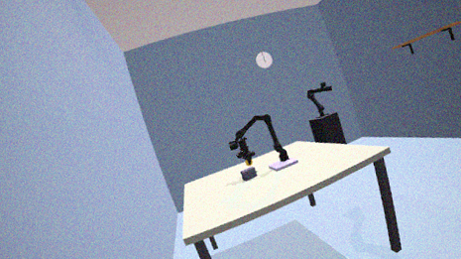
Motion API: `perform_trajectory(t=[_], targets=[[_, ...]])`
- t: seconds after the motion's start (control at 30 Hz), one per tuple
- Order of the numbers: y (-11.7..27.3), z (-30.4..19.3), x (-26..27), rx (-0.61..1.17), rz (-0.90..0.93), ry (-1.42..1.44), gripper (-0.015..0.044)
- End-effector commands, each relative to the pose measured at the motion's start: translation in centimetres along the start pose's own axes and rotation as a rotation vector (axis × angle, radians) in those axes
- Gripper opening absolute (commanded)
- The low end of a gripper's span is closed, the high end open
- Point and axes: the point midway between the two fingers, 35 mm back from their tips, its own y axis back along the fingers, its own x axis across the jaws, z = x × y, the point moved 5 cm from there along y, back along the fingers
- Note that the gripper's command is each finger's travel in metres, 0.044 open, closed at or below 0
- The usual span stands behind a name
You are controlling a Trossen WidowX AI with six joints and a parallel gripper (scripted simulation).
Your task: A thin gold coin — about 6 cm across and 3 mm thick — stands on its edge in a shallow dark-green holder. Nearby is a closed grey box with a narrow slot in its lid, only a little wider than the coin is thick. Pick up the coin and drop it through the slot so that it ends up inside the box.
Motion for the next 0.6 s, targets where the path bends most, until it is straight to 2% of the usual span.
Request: perform_trajectory(t=[0.0, 0.57], targets=[[1.4, -0.1, 0.0, -0.008, -0.009, -0.002, 0.0000], [2.7, 0.7, 0.6, -0.009, -0.008, -0.035, 0.0000]])
